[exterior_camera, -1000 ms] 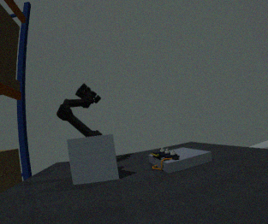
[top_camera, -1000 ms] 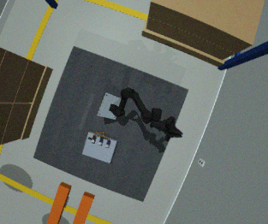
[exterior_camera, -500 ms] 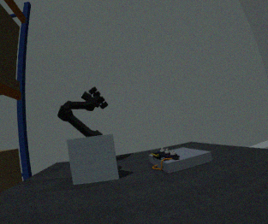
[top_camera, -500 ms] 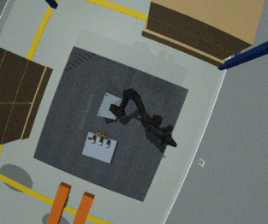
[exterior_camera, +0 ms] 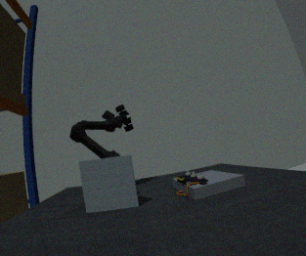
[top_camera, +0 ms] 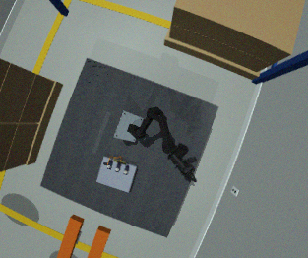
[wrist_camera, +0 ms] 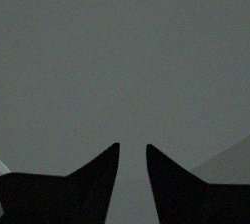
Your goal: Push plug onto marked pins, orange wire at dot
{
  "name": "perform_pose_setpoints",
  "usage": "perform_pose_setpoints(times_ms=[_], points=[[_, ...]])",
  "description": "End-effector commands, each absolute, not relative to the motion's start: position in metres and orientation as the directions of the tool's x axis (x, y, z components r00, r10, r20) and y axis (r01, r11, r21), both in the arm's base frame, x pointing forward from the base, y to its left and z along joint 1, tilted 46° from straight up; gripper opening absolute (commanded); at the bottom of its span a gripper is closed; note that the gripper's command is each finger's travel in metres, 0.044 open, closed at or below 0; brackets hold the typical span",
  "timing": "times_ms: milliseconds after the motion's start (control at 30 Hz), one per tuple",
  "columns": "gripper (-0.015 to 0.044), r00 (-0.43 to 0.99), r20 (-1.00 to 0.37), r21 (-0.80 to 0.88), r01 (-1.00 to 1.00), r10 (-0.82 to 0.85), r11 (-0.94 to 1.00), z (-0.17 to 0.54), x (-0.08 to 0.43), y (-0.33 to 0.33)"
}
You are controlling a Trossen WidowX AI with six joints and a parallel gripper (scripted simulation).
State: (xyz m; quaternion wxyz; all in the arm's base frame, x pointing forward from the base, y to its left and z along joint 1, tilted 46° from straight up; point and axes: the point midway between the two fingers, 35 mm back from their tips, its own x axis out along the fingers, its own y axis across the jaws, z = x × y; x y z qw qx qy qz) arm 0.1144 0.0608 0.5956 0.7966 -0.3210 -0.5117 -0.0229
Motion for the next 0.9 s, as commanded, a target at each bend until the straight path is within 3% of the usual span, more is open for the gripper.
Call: perform_pose_setpoints(times_ms=[0,867], points=[[0.0115,0.534,0.795,-0.502,0.315,0.287,0.806,0.583,0.135,0.063],[0.0115,0.834,0.51,-0.412,0.022,0.21,0.911,0.482,0.243,0.054]])
